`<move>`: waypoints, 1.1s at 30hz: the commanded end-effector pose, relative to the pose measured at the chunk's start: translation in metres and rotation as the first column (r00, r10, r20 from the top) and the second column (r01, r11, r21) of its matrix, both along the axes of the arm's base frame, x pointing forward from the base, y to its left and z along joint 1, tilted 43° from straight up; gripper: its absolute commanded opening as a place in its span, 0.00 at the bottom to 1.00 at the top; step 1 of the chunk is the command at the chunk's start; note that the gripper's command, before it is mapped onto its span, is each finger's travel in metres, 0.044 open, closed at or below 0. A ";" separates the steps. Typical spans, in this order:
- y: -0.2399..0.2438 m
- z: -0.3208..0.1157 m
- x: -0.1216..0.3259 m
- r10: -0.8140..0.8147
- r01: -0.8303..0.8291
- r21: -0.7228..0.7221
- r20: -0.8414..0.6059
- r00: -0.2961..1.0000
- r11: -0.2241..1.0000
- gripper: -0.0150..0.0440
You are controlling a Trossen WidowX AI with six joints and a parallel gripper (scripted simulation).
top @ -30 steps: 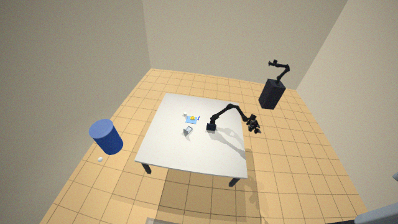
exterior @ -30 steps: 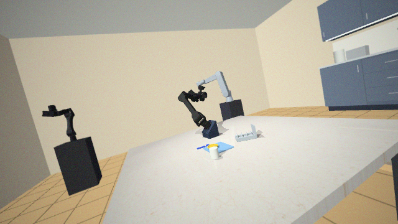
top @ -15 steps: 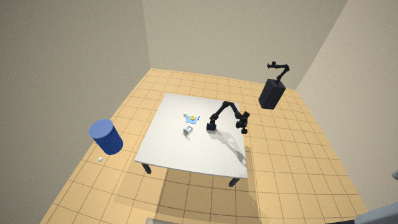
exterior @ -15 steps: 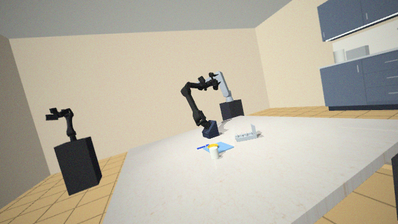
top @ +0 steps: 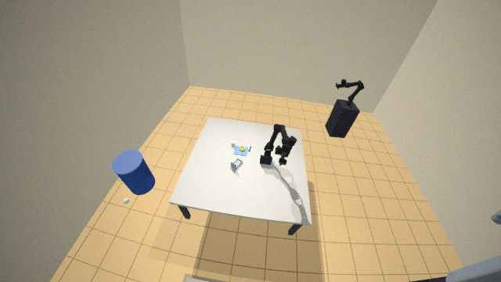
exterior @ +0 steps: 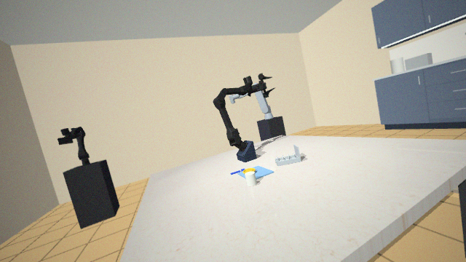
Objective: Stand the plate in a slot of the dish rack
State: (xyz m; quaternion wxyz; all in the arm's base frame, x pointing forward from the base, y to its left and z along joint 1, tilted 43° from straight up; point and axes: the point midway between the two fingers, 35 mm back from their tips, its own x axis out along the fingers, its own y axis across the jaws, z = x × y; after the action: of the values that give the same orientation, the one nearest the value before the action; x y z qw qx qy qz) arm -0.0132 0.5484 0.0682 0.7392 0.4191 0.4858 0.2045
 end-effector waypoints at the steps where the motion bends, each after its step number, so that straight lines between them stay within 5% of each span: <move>1: -0.013 0.002 0.049 -0.031 0.037 -0.083 0.074 0.997 0.996 0.93; 18: -0.143 0.001 0.263 -0.129 0.277 -0.528 0.300 0.945 0.803 0.93; 33: -0.318 0.007 0.363 -0.141 0.303 -0.835 0.269 0.953 0.460 0.93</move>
State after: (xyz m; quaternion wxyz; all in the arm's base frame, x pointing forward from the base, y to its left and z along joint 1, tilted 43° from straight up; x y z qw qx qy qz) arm 0.3410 0.2619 0.0720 0.9110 0.0617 0.3924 -0.1107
